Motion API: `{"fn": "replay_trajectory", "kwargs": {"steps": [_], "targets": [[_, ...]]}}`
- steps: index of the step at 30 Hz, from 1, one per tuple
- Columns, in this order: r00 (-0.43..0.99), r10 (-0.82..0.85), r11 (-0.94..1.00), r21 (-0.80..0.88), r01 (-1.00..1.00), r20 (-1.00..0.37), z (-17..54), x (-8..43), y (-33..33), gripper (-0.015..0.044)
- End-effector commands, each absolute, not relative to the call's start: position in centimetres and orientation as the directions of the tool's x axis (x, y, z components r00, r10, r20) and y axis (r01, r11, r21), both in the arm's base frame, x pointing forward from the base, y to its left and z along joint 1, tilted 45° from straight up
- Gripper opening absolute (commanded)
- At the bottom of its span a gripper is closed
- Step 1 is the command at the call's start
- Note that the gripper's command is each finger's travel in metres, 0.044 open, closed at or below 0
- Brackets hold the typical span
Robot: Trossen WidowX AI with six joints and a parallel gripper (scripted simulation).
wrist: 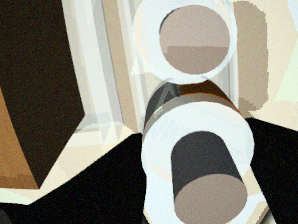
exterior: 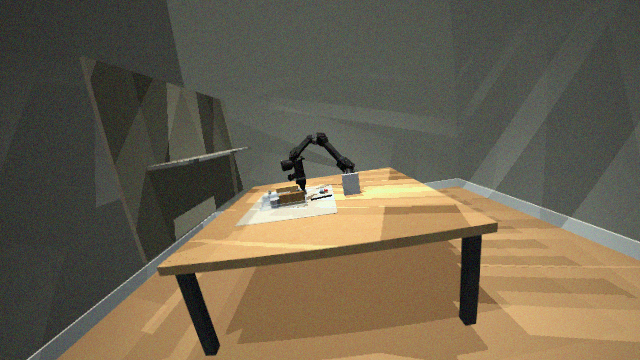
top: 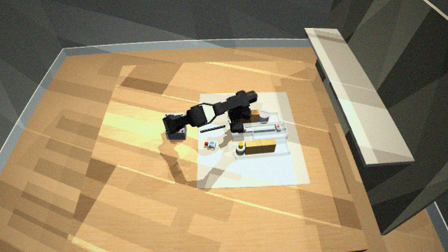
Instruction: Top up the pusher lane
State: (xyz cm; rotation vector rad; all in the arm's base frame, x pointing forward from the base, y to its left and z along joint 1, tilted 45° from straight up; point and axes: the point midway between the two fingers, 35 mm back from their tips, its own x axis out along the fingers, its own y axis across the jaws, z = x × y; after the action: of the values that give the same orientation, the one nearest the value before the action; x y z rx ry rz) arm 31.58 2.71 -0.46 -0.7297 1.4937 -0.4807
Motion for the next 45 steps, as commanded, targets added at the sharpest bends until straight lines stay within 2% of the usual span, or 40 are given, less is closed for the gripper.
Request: {"fn": "replay_trajectory", "kwargs": {"steps": [1,45], "targets": [[0.075,-0.697,0.702,-0.699,-0.131,-0.714,-0.03,32.63,2.97,0.0000],[0.075,-0.697,0.702,-0.700,-0.131,-0.713,0.03,33.32,3.04,0.0000]]}}
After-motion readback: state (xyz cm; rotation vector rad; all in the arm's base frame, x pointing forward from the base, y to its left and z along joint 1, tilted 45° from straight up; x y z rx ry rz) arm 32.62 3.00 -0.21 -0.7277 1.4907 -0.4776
